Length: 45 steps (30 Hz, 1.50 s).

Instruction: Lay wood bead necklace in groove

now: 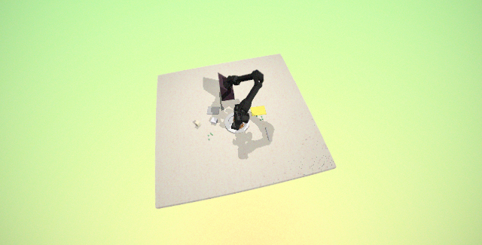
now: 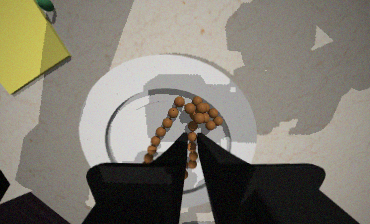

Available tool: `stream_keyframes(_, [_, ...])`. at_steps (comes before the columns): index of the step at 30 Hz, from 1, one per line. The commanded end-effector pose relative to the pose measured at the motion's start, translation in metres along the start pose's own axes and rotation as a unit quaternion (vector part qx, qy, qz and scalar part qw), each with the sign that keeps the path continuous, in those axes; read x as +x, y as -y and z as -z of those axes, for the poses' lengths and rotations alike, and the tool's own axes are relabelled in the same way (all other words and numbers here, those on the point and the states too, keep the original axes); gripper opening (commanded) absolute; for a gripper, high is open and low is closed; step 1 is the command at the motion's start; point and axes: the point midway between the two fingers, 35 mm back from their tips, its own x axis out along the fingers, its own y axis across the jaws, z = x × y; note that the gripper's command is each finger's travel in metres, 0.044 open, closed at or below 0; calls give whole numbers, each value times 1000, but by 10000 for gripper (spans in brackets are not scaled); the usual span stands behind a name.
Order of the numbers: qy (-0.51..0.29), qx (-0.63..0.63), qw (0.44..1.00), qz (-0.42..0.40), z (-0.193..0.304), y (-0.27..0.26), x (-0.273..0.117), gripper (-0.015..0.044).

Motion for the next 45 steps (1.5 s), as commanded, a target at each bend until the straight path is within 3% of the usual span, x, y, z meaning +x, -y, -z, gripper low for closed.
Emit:
stream_keyframes(1, [0, -1, 1000, 0, 0, 0, 0, 20])
stream_keyframes(24, [2, 3, 1000, -1, 0, -1, -6, 0])
stream_keyframes(45, [3, 4, 1000, -1, -39, -43, -6, 0])
